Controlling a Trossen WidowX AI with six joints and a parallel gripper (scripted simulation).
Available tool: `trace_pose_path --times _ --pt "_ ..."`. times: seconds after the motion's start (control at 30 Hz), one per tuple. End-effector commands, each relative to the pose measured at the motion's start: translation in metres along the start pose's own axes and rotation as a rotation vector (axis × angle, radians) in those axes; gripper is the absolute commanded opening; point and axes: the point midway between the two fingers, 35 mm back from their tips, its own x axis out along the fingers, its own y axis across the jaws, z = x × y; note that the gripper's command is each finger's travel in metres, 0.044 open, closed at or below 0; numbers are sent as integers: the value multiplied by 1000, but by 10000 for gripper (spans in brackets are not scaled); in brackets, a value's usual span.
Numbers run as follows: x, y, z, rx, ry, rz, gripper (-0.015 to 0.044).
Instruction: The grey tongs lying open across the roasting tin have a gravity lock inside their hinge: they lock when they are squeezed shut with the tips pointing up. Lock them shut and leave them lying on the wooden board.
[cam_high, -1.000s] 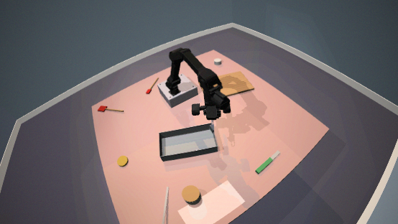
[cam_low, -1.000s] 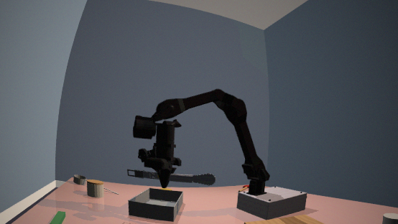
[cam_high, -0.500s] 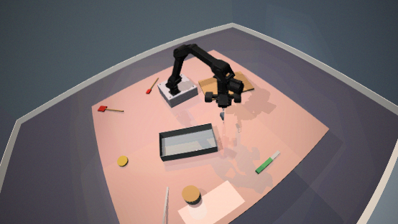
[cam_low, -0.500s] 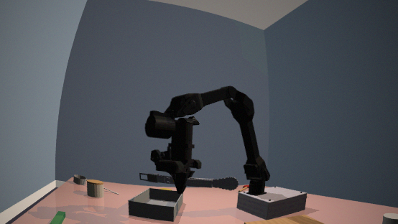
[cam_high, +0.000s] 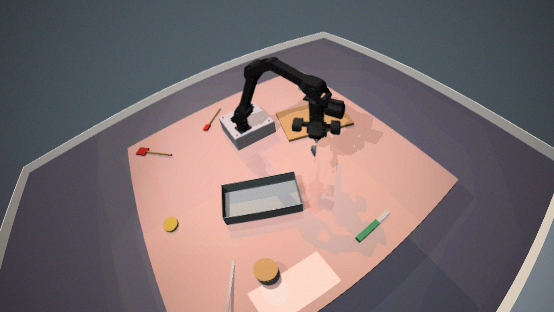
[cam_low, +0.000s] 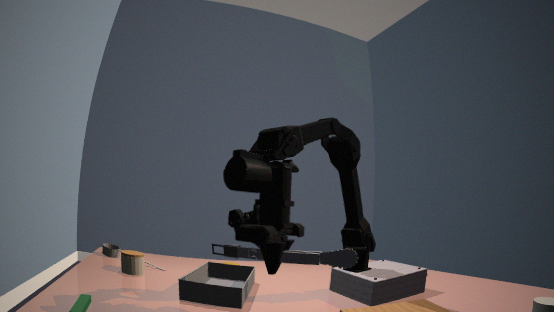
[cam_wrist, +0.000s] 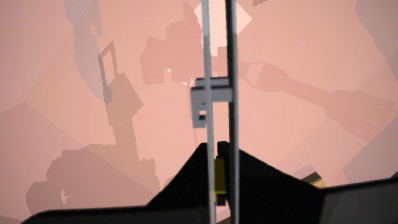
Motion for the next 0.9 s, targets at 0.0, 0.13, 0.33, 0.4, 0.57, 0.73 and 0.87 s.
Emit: trace_pose_path --times 0.0,0.13,0.33,0.4,0.57,0.73,0.87 --pt "-1 6 -22 16 -2 5 -150" --pt "-1 11 -48 40 1 5 -150" --pt "-1 14 -86 60 6 3 -150" --pt "-1 15 -98 74 7 3 -150" --pt "-1 14 -130 97 13 2 -150" --pt "-1 11 -161 127 11 3 -150" --pt "-1 7 -184 138 11 3 -150"
